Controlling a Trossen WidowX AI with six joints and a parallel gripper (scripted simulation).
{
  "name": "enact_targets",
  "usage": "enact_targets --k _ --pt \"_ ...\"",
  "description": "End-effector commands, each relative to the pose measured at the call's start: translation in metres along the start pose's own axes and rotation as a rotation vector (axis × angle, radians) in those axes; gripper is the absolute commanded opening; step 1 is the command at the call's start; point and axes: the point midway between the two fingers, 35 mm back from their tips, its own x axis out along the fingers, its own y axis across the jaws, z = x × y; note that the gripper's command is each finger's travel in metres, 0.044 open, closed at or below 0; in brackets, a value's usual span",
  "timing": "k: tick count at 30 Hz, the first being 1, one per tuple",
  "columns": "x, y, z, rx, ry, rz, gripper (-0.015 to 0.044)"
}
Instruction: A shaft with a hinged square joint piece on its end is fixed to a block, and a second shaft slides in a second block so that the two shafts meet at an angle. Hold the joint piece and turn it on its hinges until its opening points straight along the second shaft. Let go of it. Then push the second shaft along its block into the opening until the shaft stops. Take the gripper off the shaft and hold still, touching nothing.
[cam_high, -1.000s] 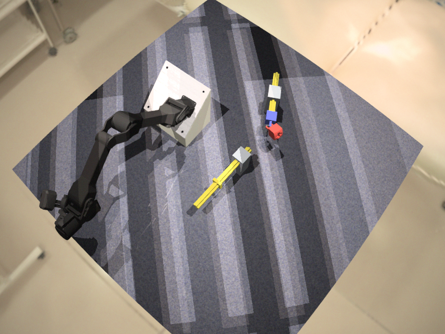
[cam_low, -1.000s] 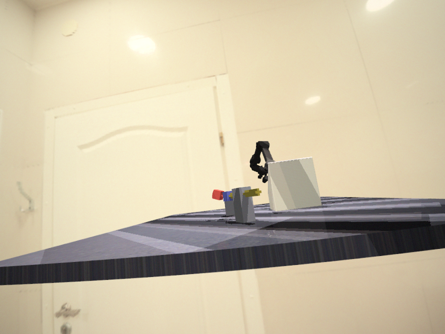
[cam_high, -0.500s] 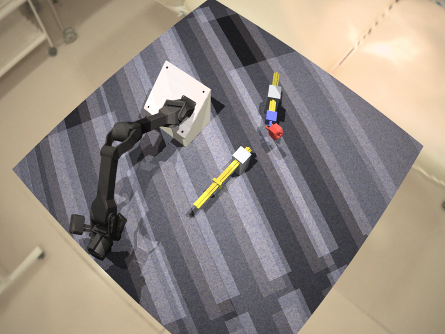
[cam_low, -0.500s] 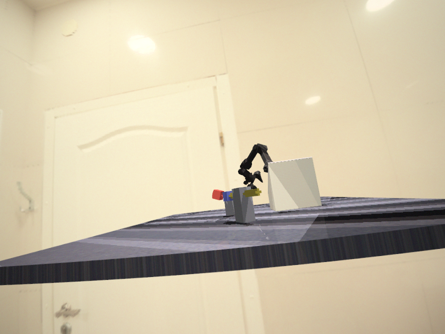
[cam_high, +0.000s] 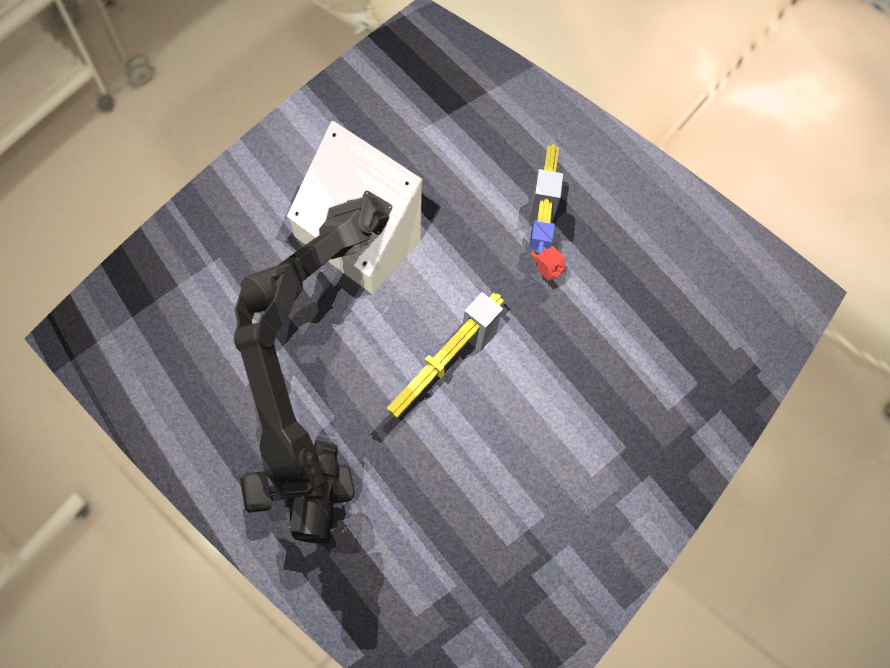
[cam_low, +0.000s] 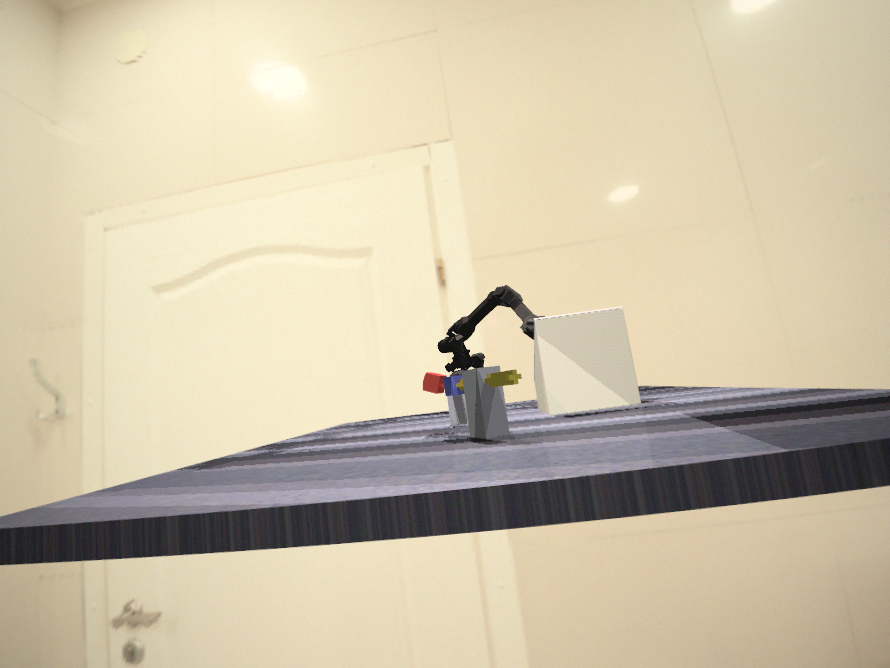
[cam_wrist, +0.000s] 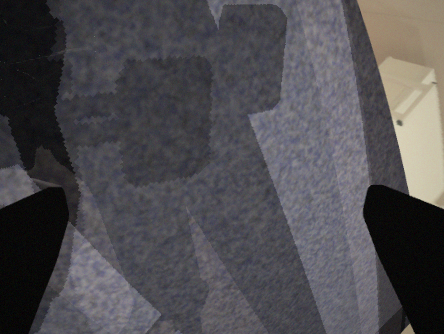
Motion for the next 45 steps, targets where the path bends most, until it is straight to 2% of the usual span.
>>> enact_targets --k 1,8,15,21,27,34,39,45 --pt "-0.013 0.044 0.010 -0.030 -0.034 0.074 0.0440" --pt "-0.054 0.132 0.022 -0.098 -0.091 0.207 0.0440" --pt "-0.122 0.243 0.007 -0.244 -0.131 0.349 0.0440" --pt "-0.187 0.326 -0.032 -0.353 -0.142 0.446 0.0440" --pt "-0.253 0.393 -0.093 -0.454 -0.145 0.499 0.0440" --pt "-0.319 0.447 -0.188 -0.566 -0.152 0.503 0.0440" --pt "-0.351 0.468 -0.262 -0.630 -0.168 0.471 0.0440" --pt "-0.354 0.470 -0.272 -0.637 -0.172 0.465 0.0440"
